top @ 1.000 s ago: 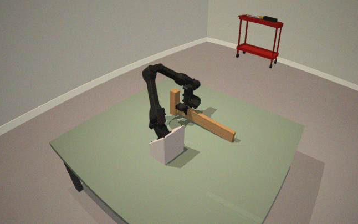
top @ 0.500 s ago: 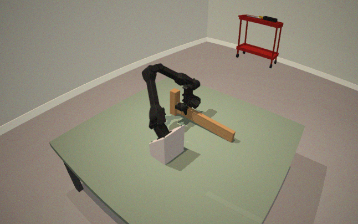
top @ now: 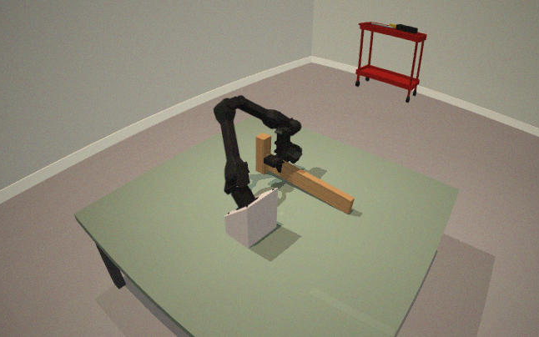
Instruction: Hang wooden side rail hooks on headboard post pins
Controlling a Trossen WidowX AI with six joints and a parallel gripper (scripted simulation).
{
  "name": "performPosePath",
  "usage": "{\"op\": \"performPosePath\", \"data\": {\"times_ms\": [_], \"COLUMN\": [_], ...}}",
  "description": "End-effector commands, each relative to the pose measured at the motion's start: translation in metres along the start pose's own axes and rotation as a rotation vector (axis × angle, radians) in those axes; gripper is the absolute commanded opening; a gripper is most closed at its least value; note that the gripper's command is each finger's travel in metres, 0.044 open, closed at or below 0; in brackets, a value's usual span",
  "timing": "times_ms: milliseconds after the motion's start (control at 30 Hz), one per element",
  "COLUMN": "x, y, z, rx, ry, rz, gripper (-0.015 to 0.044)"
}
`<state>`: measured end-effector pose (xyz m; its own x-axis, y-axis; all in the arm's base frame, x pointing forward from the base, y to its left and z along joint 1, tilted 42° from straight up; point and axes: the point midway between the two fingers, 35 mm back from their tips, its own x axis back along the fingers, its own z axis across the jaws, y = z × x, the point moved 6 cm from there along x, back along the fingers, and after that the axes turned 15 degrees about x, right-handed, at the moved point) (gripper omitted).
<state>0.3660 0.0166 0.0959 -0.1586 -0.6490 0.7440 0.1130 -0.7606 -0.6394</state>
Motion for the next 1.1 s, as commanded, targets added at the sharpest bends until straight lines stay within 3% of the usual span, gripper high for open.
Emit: {"op": "performPosePath", "data": {"times_ms": [0,1067], "x": [0.0018,-0.0035], "y": [-0.0003,-0.0003], "z": [0.0030,0.0031], "rx": [0.000,0.000], "ry": [0.011,0.011], "rz": [0.000,0.000], "gripper": [0.0000,0.0000]}}
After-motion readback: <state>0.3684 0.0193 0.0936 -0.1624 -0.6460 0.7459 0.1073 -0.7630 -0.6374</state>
